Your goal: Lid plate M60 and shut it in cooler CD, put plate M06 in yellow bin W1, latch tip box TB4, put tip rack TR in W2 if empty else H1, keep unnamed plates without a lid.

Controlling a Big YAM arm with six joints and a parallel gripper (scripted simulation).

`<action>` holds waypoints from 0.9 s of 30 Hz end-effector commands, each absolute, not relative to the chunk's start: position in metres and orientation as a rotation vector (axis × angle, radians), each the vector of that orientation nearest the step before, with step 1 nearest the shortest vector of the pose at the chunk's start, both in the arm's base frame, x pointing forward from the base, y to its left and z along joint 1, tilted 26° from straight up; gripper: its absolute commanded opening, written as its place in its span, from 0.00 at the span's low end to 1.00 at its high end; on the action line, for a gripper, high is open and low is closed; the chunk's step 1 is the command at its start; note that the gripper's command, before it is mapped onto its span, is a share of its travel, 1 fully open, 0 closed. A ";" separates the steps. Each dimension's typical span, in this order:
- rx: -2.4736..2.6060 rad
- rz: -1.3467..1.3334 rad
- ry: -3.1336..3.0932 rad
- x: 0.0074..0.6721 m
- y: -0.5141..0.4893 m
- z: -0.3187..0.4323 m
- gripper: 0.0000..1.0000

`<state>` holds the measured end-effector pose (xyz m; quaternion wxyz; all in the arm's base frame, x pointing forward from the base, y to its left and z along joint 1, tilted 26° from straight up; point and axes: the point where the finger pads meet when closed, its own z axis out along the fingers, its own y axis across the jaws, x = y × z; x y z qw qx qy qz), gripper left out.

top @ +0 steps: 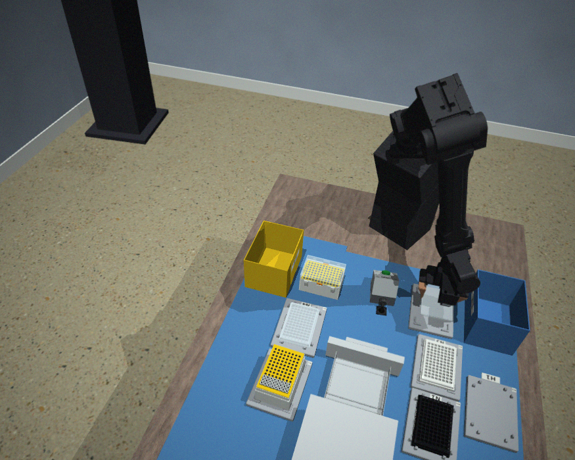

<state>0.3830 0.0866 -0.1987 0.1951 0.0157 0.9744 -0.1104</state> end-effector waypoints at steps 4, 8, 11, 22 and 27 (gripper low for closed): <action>0.045 -0.308 2.731 0.375 0.092 -0.187 0.00; 0.046 -0.308 2.731 0.373 0.094 -0.182 0.00; 0.046 -0.308 2.730 0.371 0.094 -0.178 0.00; 0.046 -0.307 2.729 0.368 0.097 -0.168 0.00; 0.046 -0.306 2.728 0.365 0.099 -0.162 0.00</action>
